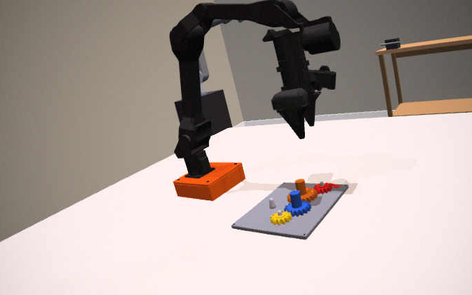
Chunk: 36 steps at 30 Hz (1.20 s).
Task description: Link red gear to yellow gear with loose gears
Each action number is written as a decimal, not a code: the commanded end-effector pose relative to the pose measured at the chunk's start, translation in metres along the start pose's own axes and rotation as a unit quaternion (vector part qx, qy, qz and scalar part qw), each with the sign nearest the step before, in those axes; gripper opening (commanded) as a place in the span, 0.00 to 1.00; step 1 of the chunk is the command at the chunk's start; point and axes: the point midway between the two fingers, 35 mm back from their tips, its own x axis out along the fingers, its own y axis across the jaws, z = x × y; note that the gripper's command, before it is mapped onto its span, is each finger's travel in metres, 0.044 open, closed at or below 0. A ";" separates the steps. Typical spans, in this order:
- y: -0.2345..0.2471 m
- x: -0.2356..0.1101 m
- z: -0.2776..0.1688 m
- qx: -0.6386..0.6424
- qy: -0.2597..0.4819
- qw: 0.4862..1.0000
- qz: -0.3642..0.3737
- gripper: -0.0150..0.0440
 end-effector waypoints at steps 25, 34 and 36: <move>0.244 -0.034 -0.082 -0.002 0.004 1.000 0.012 1.00; 0.244 -0.034 -0.082 -0.002 0.004 1.000 0.012 1.00; 0.244 -0.034 -0.082 -0.002 0.004 1.000 0.012 1.00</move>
